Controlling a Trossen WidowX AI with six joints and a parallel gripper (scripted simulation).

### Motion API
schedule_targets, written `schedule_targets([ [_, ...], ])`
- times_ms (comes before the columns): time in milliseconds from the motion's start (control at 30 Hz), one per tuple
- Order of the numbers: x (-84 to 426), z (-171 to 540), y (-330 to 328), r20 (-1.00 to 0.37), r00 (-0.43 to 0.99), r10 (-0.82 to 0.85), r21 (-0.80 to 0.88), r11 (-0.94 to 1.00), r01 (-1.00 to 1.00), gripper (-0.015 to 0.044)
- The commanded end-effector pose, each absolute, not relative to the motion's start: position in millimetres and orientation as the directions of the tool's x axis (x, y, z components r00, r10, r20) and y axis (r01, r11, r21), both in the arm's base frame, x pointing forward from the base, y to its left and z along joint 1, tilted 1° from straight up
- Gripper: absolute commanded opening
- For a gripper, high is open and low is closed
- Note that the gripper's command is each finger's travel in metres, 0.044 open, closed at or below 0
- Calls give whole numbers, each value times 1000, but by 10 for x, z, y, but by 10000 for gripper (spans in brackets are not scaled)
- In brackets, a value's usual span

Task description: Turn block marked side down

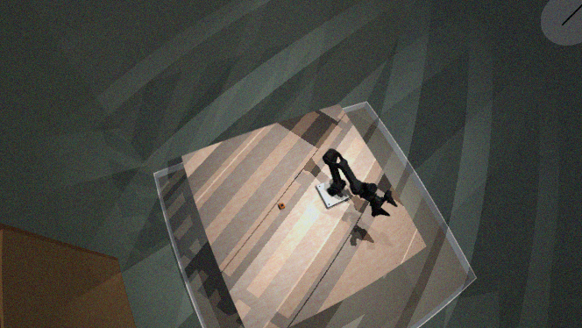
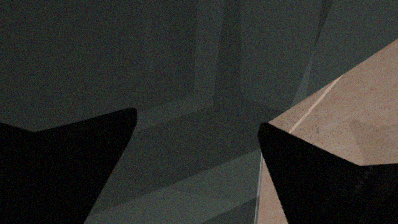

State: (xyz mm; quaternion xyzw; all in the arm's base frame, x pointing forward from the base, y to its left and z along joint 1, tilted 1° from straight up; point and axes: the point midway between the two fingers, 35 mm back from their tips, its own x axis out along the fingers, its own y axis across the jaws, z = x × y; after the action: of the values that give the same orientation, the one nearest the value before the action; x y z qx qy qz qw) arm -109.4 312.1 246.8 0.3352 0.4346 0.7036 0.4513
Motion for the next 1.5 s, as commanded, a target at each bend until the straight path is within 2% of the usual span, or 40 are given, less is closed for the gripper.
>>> schedule_targets([
  [0, -1073, 2462, 3137, 74, -361, 930, 913, -209, -351, 426],
  [200, -290, 2264, 3532, -102, -119, 988, 849, 24, -528, 440],
  [400, 725, 2031, 3653, -290, 152, 945, 734, 321, -598, 440],
  [600, 1739, 1805, 3413, -461, 375, 804, 592, 594, -546, 440],
  [833, 2737, 1550, 2739, -631, 537, 560, 382, 827, -412, 440],
  [967, 3115, 1435, 2291, -708, 564, 425, 281, 902, -327, 440],
  [1133, 3515, 1284, 1517, -824, 518, 230, 156, 971, -183, 440],
  [1300, 3686, 1169, 681, -912, 403, 78, 60, 997, -57, 440],
  [1467, 3629, 1096, -162, -971, 239, -10, 2, 999, 51, 440],
])
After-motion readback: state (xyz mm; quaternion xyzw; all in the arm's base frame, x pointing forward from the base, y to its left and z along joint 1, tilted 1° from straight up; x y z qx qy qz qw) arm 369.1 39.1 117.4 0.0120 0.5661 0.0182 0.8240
